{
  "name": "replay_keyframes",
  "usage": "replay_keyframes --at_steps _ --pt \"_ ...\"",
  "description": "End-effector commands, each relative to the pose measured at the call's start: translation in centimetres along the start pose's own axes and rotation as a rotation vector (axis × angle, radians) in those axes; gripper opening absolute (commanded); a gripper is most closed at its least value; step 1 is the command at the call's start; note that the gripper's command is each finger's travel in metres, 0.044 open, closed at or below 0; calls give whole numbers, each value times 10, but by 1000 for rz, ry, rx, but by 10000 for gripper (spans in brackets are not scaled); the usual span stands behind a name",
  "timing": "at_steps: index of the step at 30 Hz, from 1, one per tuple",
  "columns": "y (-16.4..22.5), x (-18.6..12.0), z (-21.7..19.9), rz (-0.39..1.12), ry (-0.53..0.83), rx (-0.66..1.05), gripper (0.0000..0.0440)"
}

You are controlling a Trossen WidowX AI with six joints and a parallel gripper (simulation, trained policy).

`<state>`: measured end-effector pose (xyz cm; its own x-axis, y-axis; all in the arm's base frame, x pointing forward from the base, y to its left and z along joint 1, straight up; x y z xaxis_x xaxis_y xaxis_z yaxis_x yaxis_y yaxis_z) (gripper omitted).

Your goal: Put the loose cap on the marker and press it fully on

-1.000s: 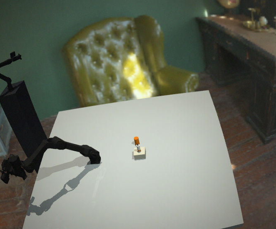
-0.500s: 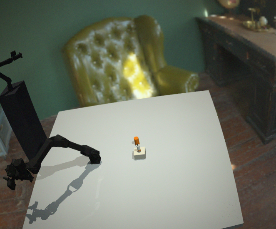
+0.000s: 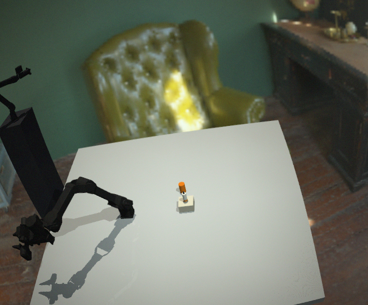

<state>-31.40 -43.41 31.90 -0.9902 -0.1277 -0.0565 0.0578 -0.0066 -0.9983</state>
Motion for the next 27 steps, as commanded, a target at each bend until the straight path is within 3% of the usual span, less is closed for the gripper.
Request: replay_keyframes --at_steps 1,27 --pt "2 -12 6 16 -37 -4 271" --pt "25 -108 47 136 -285 -14 274"
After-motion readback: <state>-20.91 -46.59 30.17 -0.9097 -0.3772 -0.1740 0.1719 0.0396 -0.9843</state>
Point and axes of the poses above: the point midway between the two fingers, 35 mm back from their tips, its own x axis out along the fingers, its own z axis across the jaws, y = z × x, the point moved 6 cm from there along -x, back along the fingers, and after that the axes turned 14 degrees about x, right-handed, at the moved point
